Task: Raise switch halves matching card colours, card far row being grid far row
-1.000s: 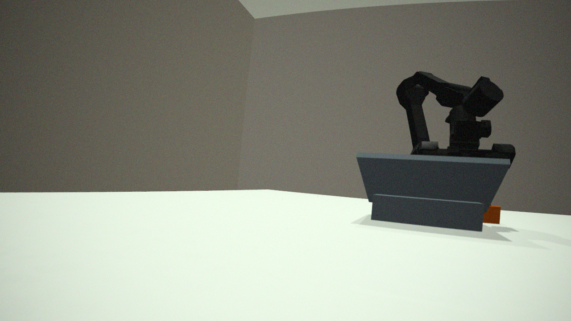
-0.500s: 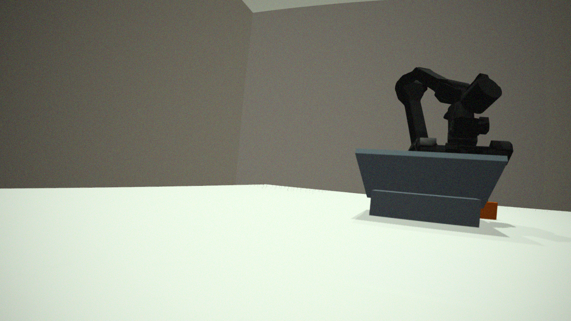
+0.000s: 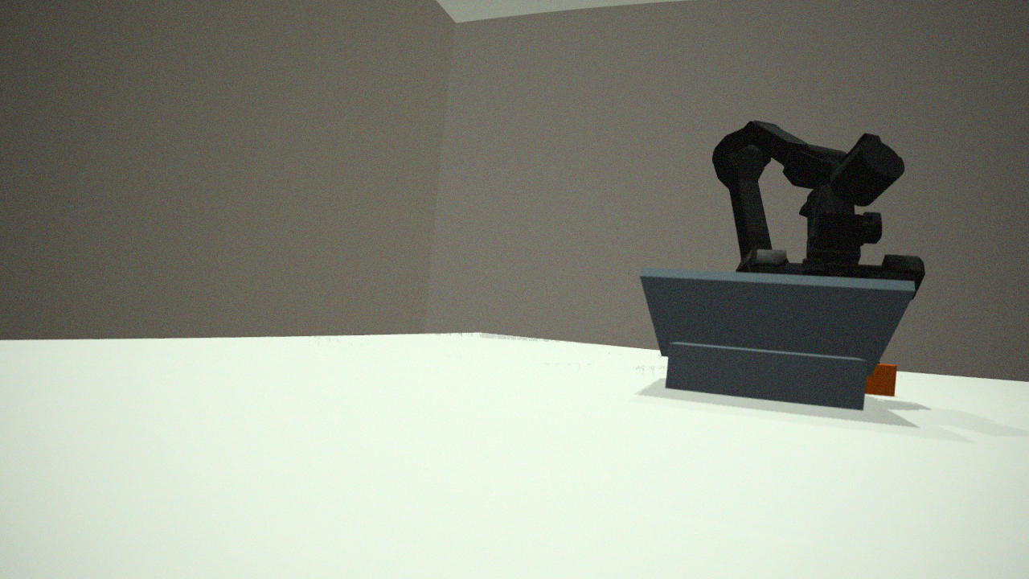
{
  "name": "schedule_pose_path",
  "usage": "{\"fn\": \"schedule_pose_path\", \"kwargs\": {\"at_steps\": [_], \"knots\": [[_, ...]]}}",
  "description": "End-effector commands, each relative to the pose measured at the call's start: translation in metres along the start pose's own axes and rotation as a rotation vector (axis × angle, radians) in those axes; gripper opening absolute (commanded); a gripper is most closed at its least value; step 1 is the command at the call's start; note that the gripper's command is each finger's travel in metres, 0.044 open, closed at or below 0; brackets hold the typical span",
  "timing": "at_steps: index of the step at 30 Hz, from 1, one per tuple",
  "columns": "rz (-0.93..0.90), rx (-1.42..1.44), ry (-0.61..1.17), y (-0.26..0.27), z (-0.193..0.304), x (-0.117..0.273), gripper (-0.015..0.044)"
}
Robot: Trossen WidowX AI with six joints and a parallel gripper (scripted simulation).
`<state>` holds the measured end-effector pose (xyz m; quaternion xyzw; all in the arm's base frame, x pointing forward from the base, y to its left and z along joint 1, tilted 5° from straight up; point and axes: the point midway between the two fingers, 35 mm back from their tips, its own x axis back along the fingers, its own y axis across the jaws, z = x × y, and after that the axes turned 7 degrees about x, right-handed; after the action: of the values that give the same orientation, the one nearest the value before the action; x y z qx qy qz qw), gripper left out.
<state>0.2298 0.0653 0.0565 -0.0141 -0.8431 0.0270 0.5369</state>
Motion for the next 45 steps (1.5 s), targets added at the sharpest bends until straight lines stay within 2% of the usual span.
{"fn": "schedule_pose_path", "kwargs": {"at_steps": [1,24,26,30,35,45], "knots": [[-0.004,0.003,0.002,0.001,0.000,-0.001,0.0000],[-0.004,0.003,0.002,0.001,0.000,-0.004,0.0000],[-0.002,0.000,0.005,0.001,-0.002,0.007,0.0000],[-0.007,0.003,0.028,0.000,-0.002,0.058,0.0000],[-0.007,0.003,0.030,-0.001,-0.002,0.061,0.0000],[-0.001,0.005,0.030,-0.069,0.006,0.061,0.0000]]}}
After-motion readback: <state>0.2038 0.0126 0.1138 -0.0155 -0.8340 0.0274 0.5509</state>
